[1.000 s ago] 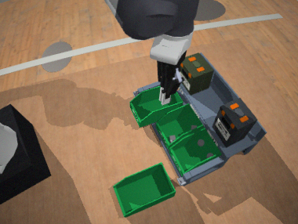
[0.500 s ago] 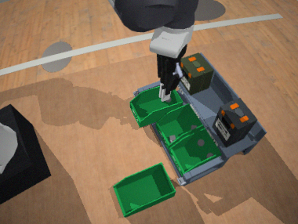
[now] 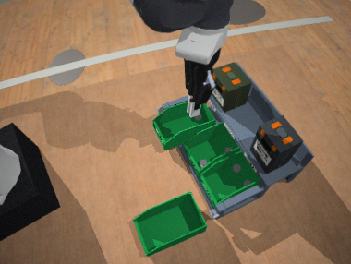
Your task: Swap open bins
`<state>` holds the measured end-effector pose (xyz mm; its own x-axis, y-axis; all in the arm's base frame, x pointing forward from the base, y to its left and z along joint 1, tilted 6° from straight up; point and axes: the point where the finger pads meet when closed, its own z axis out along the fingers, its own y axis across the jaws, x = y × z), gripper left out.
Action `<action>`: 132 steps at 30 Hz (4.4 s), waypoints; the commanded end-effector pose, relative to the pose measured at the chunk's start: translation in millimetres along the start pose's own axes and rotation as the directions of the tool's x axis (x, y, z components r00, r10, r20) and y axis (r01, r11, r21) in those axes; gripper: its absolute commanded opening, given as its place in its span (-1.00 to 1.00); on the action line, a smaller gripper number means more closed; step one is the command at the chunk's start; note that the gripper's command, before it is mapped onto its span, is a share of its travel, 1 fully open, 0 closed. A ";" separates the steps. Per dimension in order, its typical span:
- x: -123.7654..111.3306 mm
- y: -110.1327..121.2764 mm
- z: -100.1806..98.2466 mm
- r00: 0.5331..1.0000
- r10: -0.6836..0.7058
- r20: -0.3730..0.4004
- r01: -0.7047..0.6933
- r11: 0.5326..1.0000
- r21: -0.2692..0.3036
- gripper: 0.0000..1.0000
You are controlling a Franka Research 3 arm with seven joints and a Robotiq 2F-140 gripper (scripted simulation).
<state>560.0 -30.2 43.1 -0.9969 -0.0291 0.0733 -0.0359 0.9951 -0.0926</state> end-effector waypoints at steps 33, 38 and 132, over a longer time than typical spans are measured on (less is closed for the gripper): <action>2.2 -0.6 -2.1 1.000 0.005 -0.006 -0.005 1.000 0.003 -1.00; 2.7 -0.3 -1.9 1.000 -0.018 -0.005 0.018 1.000 0.003 -1.00; 127.4 51.0 34.1 -0.945 0.088 -0.316 -0.017 -0.975 -0.222 -1.00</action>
<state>425.8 6.7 13.1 0.9486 -0.0541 0.3119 -0.1524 -0.9417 0.3000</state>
